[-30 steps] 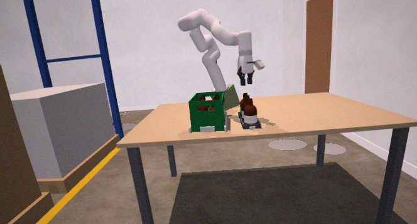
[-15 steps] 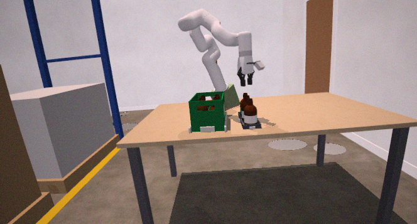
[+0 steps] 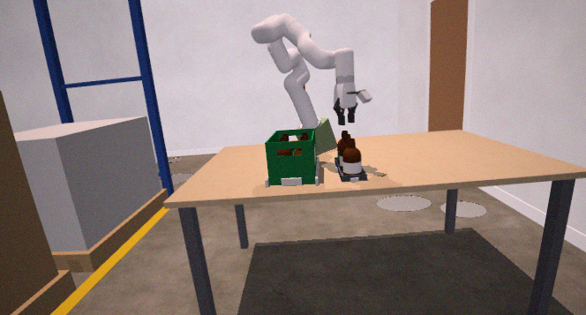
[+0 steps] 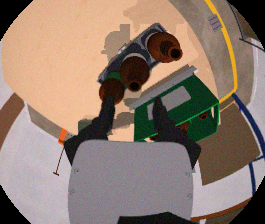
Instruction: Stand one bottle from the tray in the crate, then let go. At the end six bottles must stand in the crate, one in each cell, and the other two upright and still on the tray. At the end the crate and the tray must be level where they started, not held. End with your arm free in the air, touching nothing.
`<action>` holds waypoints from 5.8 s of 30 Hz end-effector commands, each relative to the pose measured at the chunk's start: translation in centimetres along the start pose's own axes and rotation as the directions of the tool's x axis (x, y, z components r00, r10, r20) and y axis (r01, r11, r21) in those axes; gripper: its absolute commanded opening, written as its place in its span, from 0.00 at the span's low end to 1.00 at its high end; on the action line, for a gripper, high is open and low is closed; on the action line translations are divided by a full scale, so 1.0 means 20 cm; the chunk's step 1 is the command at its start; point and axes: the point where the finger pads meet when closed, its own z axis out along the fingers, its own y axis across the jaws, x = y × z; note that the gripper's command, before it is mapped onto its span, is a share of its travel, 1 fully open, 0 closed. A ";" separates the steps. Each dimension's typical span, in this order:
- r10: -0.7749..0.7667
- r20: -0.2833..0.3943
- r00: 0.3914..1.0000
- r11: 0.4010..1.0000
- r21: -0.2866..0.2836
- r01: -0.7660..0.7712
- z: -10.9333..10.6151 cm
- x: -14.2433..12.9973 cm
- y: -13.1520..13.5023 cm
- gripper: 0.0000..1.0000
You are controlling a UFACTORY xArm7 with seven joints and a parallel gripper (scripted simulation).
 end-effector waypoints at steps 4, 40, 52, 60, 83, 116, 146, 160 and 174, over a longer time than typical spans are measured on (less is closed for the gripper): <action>0.000 -0.005 1.000 1.000 0.000 0.000 0.04 0.01 0.00 0.65; 0.000 -0.005 1.000 1.000 0.000 0.000 0.13 0.01 0.00 0.65; 0.000 -0.005 1.000 1.000 0.000 0.000 0.13 0.01 0.00 0.65; 0.000 -0.005 1.000 1.000 0.000 0.000 0.13 0.02 0.00 0.65; 0.000 -0.005 1.000 1.000 0.000 0.000 0.13 0.02 0.00 0.65; 0.000 -0.005 1.000 1.000 0.000 0.000 0.27 0.02 0.00 0.65; 0.000 -0.005 1.000 1.000 0.000 0.000 0.33 0.02 0.00 0.65; 0.000 -0.005 1.000 1.000 0.000 0.000 0.33 0.02 0.00 0.00; 0.000 -0.005 1.000 1.000 0.000 0.000 0.33 0.02 0.00 0.00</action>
